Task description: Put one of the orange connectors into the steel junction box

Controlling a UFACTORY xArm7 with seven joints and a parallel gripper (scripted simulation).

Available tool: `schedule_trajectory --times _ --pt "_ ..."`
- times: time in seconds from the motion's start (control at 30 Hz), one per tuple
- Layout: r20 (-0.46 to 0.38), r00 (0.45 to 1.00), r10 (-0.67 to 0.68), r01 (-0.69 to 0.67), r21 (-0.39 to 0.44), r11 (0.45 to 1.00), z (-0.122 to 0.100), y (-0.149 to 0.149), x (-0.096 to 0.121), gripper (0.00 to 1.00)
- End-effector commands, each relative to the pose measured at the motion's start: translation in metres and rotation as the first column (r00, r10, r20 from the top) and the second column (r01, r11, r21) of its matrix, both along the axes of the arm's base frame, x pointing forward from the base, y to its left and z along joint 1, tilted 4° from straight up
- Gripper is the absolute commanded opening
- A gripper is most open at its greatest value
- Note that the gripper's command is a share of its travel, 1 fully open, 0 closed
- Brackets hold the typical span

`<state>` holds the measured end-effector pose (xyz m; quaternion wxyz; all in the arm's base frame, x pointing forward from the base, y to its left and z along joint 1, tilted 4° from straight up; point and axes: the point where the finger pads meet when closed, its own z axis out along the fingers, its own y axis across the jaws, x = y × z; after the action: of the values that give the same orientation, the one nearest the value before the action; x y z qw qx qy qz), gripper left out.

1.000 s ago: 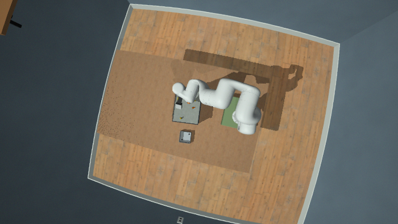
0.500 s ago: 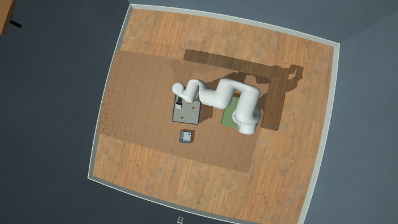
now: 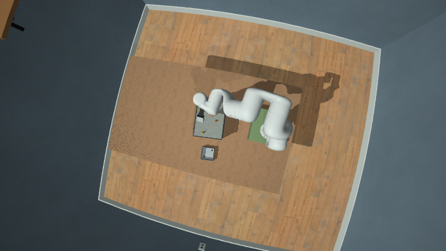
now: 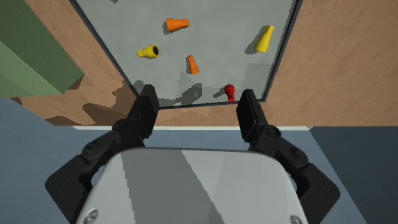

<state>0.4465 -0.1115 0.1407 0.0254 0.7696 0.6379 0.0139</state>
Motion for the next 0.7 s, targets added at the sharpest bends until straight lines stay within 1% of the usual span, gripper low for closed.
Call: schedule_trajectory --times 0.0,0.67 --pt "0.004 1.000 0.000 0.000 -0.001 1.000 0.0017 -0.0003 0.0013 1.00" --pt "0.004 1.000 0.005 -0.005 -0.001 1.000 0.0012 0.0023 -0.0009 1.00"
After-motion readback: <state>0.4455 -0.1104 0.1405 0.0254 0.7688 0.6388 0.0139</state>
